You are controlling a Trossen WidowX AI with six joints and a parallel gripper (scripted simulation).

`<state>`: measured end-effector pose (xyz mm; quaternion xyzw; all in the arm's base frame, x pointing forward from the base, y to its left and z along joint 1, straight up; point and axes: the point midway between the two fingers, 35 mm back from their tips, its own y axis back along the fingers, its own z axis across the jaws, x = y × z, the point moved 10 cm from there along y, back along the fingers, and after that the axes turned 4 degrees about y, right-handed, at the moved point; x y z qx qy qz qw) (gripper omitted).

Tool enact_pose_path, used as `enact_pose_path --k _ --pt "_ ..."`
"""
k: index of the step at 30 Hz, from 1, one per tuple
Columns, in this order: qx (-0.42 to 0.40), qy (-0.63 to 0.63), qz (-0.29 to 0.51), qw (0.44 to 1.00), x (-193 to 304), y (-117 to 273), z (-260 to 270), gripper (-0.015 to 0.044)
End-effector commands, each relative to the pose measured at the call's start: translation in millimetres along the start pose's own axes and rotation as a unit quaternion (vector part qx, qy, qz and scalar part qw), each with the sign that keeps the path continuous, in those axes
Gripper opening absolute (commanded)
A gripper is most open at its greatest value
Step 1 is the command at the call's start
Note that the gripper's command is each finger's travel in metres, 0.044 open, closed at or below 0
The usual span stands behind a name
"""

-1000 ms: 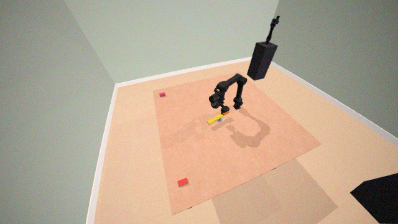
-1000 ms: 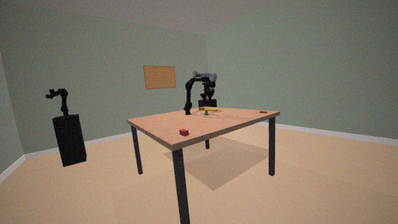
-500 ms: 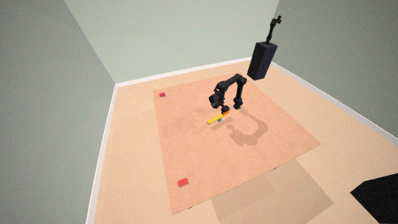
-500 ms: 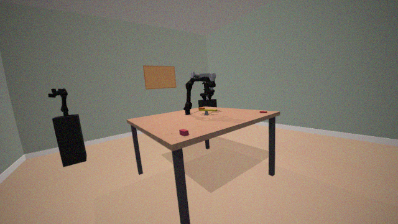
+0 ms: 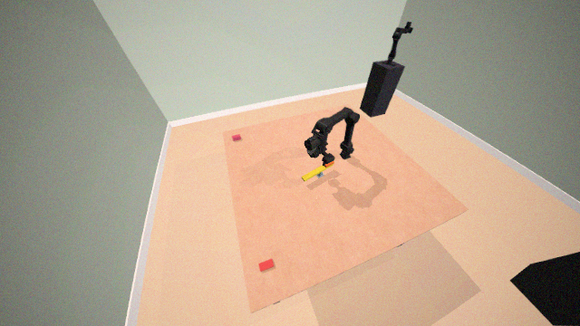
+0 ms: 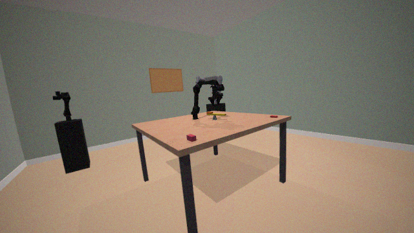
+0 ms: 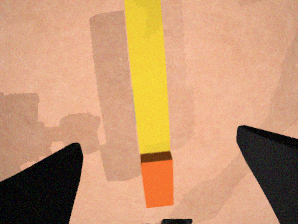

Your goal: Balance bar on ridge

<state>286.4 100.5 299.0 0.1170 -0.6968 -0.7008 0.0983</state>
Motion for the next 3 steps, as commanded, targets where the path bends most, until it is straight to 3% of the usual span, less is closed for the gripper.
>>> enact_pose_path --k 1,3 --pt "0.000 0.000 0.000 1.000 0.2 0.3 0.0 0.0440" --pt "0.000 0.000 0.000 1.000 0.2 0.3 0.0 0.0440"
